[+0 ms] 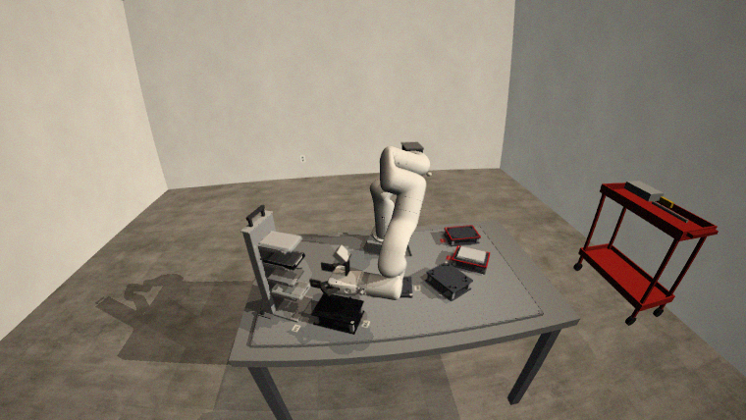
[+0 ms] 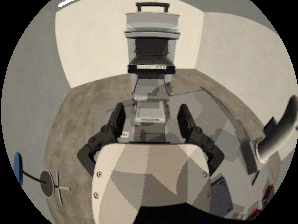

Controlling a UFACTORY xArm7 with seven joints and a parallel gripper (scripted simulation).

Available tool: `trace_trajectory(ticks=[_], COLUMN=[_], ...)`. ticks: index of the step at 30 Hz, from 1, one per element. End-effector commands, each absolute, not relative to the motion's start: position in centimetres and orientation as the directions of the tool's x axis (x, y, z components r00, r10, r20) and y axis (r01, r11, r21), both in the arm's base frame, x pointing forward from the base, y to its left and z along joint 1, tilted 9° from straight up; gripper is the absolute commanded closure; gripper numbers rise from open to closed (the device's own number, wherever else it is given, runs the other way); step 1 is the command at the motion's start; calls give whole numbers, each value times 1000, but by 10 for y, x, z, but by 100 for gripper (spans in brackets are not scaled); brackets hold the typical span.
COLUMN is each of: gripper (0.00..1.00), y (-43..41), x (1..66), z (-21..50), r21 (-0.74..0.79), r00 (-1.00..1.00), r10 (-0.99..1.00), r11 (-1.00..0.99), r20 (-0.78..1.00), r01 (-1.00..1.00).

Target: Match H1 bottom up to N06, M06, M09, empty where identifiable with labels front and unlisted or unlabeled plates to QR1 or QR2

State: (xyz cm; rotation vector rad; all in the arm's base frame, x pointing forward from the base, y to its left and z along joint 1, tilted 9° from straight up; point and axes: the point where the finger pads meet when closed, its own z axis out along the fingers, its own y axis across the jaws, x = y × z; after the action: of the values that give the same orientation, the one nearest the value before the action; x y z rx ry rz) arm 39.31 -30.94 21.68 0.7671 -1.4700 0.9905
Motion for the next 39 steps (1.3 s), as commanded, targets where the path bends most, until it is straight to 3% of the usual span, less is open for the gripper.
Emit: trace_trajectory(ticks=[1, 39], gripper=[0, 0], y=[-310, -329], x=[394, 396], z=[211, 149], r21=[-159, -160], r00=[-142, -142], r10=[73, 73], r11=[433, 433], r20=[987, 987], r01=[-887, -887])
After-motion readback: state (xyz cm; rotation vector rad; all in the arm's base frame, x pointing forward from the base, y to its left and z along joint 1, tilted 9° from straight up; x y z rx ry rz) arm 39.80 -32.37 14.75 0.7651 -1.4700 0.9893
